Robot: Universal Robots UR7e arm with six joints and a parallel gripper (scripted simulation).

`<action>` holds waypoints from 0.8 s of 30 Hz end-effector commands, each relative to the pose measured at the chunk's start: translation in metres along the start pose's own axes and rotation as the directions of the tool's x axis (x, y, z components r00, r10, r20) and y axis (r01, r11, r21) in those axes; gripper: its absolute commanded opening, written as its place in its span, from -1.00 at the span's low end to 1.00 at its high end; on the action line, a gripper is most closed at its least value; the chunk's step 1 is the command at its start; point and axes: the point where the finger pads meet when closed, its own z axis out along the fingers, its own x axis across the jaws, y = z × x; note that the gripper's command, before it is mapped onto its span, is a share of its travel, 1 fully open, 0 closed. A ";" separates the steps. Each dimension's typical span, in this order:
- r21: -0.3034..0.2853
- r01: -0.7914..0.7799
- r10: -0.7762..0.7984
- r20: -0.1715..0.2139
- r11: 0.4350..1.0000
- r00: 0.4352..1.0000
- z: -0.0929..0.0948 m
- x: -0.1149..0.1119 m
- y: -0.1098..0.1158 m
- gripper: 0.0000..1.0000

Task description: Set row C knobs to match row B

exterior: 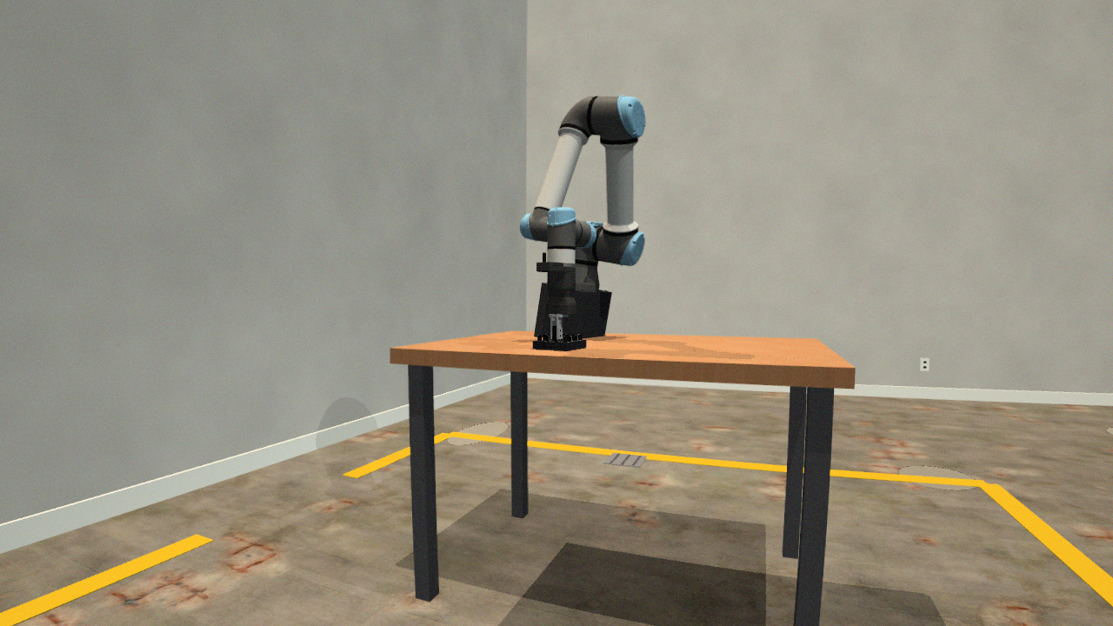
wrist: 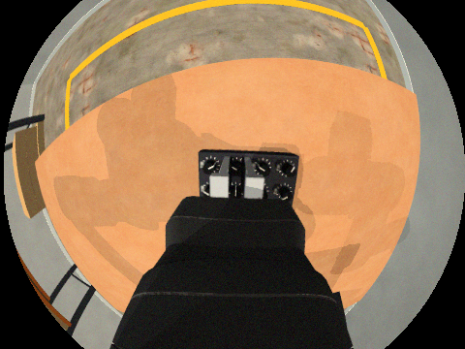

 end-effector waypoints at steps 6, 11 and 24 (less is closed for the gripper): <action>0.001 0.000 0.000 0.000 1.000 1.000 0.000 0.000 0.000 -0.07; 0.001 0.000 0.000 0.000 1.000 1.000 0.000 0.000 0.000 -0.07; 0.001 0.000 0.000 0.000 1.000 1.000 0.000 0.000 0.000 -0.07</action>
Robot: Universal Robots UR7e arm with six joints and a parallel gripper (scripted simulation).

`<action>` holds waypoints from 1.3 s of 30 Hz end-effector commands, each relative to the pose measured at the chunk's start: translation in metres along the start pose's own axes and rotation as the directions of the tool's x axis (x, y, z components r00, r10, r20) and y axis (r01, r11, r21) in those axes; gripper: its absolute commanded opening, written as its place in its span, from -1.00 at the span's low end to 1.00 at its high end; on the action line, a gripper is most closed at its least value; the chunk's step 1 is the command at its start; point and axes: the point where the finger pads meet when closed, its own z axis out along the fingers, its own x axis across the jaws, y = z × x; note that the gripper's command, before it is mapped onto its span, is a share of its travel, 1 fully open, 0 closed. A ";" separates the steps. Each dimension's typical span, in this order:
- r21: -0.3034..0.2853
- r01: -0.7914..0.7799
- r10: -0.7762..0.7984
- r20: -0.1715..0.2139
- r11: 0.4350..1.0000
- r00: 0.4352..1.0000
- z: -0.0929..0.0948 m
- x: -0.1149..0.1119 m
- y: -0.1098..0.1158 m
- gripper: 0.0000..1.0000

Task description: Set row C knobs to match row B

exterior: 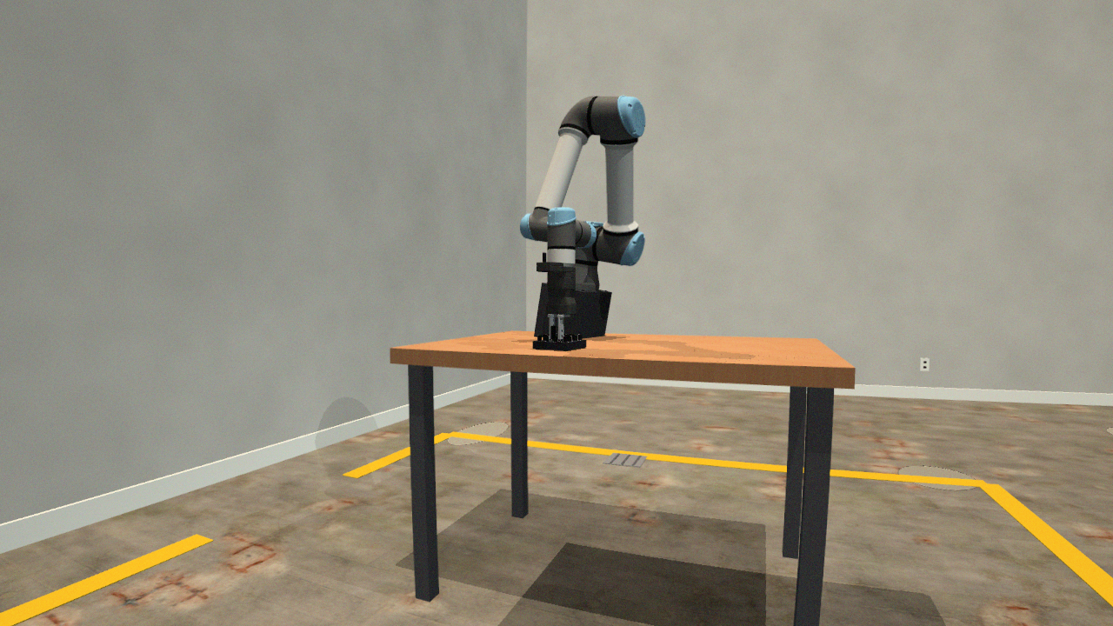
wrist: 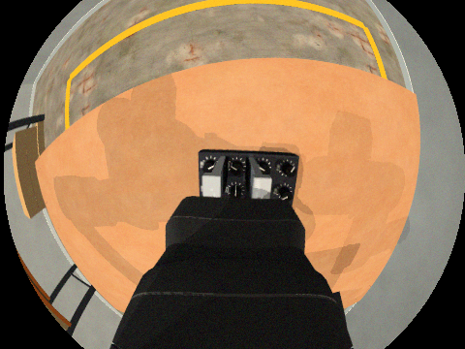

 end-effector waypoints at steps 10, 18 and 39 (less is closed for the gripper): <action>0.001 0.000 0.000 0.000 1.000 1.000 -0.008 0.000 0.000 -0.07; 0.001 0.000 0.000 0.000 1.000 1.000 -0.030 0.000 0.000 -0.07; 0.001 0.000 0.000 0.000 1.000 1.000 -0.038 0.000 0.000 -0.07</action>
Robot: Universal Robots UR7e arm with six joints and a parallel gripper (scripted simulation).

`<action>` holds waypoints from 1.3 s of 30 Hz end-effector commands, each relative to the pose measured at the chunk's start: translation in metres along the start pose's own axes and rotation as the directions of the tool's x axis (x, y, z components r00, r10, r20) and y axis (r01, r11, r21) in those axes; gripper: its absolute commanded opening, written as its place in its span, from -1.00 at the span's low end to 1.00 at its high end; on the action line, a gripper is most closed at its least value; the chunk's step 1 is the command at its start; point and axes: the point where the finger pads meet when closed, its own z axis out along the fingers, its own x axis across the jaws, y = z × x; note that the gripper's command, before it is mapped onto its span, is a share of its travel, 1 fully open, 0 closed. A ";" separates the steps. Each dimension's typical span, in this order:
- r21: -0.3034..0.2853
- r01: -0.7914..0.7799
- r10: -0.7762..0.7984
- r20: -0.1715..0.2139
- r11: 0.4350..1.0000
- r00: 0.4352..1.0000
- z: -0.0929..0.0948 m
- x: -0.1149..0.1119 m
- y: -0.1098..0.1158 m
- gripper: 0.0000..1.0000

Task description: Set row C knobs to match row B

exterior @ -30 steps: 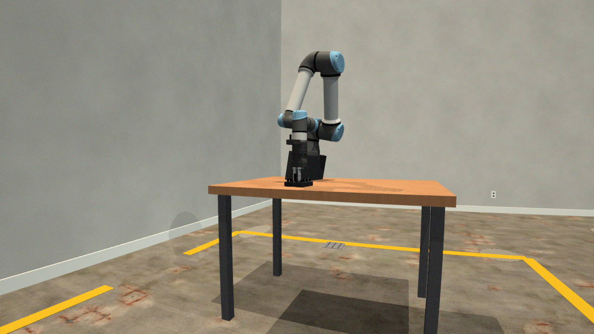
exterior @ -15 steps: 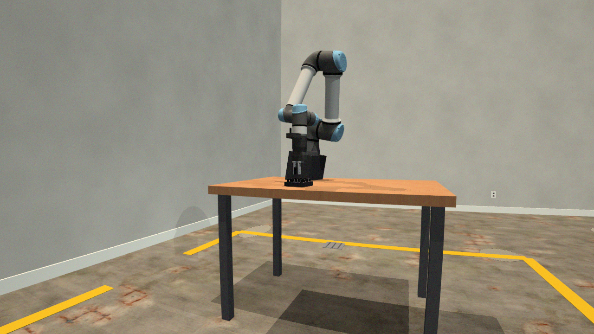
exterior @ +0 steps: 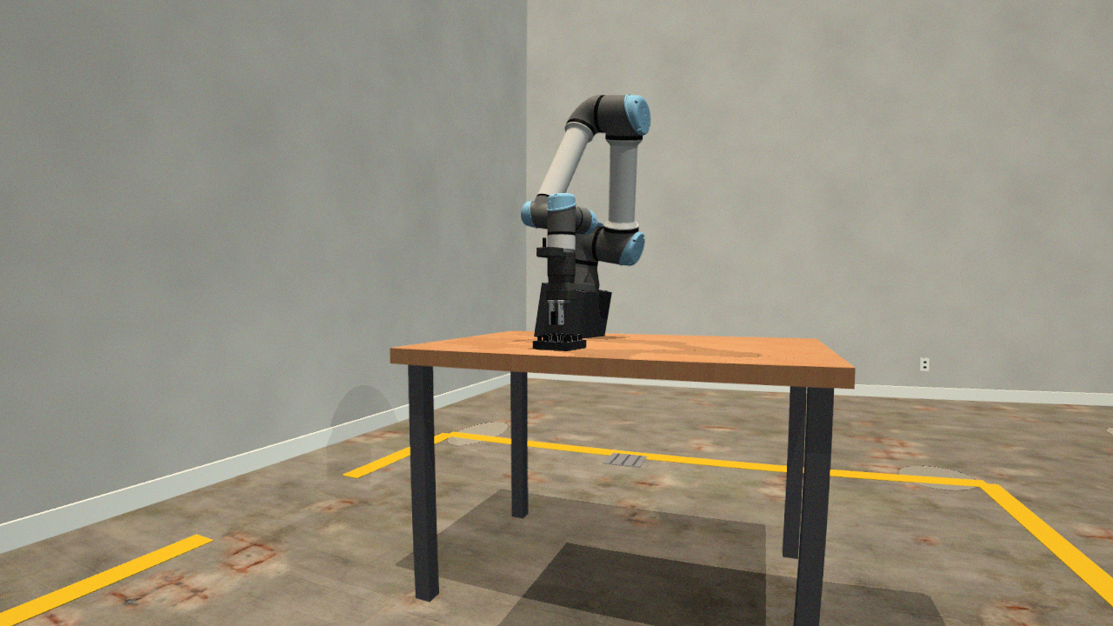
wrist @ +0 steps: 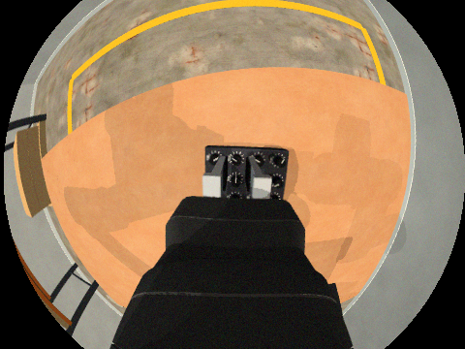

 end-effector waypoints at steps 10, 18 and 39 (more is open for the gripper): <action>0.001 -0.053 0.053 0.000 0.999 0.999 -0.001 0.000 0.001 -0.07; 0.001 -0.209 0.209 0.000 0.978 0.978 -0.004 0.001 0.006 -0.07; 0.001 -0.720 0.720 0.001 0.694 0.694 -0.013 0.003 0.028 -0.07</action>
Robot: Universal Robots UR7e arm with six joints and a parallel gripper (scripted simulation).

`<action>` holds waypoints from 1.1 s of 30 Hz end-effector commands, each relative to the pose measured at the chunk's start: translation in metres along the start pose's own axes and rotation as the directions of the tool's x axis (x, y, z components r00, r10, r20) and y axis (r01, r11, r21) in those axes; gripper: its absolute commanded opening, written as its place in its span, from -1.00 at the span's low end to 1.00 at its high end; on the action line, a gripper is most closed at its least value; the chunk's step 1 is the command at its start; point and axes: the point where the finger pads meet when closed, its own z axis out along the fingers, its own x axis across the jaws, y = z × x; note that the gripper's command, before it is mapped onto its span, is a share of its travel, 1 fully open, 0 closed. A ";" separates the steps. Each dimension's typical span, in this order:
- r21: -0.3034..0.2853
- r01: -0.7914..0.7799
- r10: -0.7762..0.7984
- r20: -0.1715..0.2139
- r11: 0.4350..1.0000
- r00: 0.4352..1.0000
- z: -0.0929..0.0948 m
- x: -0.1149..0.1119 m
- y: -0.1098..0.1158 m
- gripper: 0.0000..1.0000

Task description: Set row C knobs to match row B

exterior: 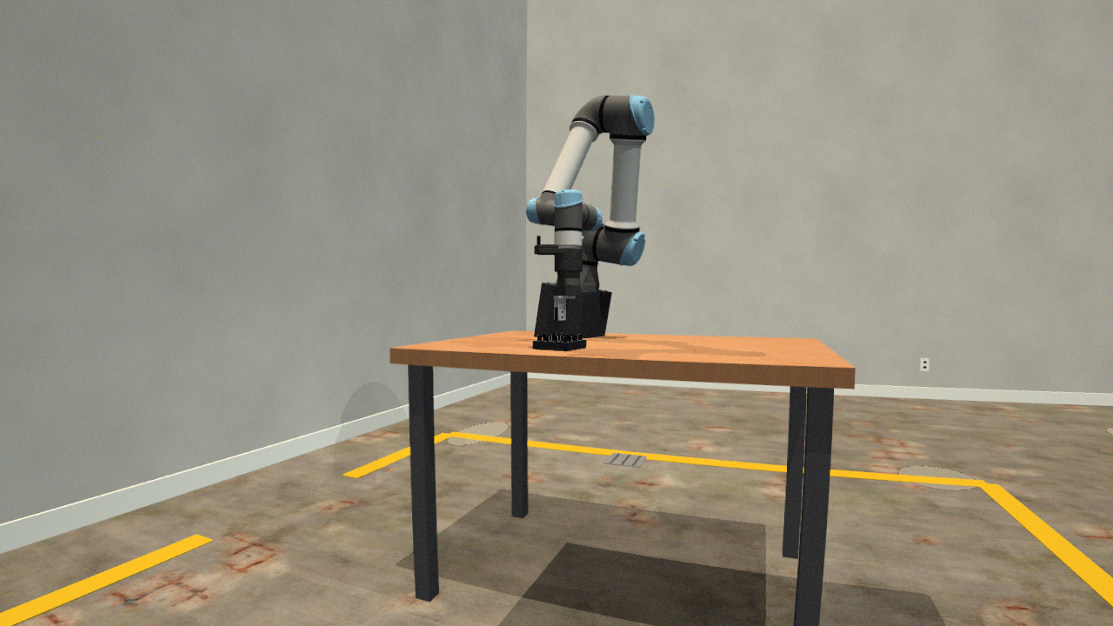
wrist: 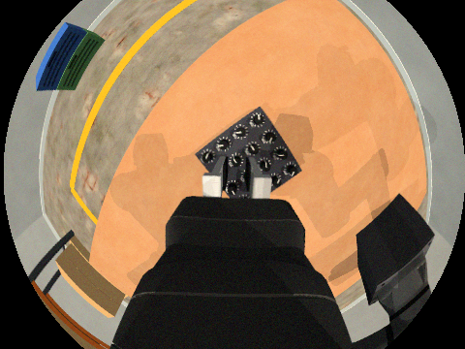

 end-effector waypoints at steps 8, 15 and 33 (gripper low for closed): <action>0.006 -0.357 0.357 -0.001 0.934 0.934 -0.006 0.010 0.013 -0.07; 0.006 -0.484 0.484 0.000 0.875 0.875 -0.008 0.013 0.019 -0.07; 0.006 -0.594 0.594 0.001 0.804 0.804 -0.010 0.017 0.025 -0.07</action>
